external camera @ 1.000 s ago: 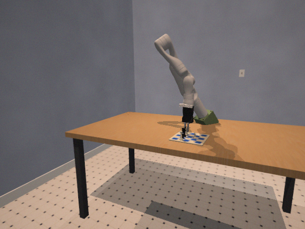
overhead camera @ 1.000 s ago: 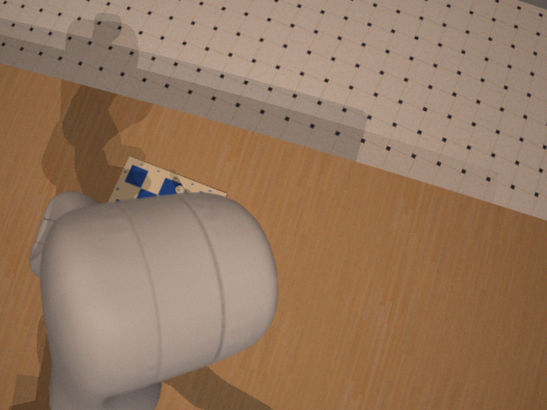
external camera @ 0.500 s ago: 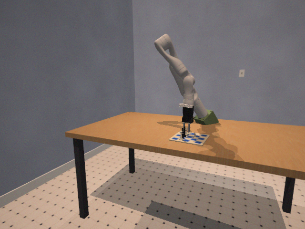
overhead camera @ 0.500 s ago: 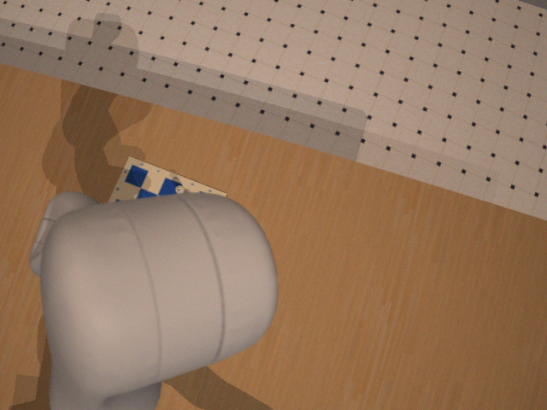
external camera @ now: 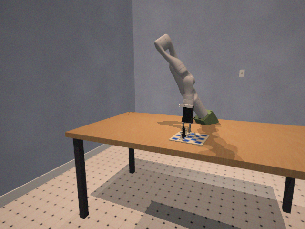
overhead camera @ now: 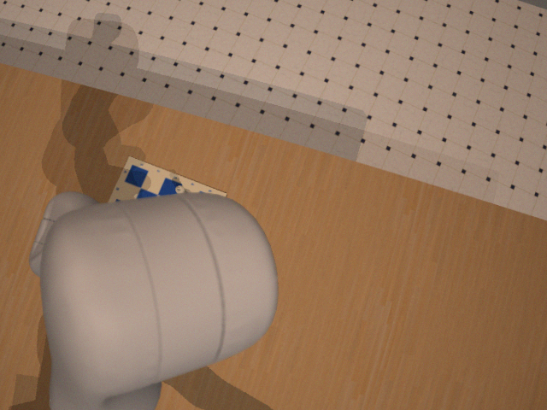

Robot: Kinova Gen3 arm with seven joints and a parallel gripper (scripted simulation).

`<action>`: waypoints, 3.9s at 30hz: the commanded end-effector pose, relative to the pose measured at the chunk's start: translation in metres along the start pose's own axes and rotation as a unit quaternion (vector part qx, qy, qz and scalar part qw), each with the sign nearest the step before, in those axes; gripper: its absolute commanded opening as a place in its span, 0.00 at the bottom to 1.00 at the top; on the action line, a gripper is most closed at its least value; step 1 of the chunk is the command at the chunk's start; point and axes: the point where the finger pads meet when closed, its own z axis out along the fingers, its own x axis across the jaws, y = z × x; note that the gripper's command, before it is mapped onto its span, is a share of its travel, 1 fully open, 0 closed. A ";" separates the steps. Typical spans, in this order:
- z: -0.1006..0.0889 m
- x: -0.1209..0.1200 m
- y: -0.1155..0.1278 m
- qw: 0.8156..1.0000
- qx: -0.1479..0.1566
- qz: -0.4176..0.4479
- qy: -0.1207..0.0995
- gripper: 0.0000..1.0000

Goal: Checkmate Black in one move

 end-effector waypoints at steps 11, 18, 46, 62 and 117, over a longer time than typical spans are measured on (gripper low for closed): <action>-0.008 0.000 0.000 1.000 0.000 0.000 0.000 0.79; -0.018 0.000 0.000 1.000 0.000 0.000 0.000 0.79; -0.084 0.000 0.000 1.000 0.000 0.000 0.000 0.79; -0.090 0.000 0.000 1.000 0.000 0.000 0.000 1.00; -0.155 0.000 0.000 1.000 0.000 0.000 0.000 1.00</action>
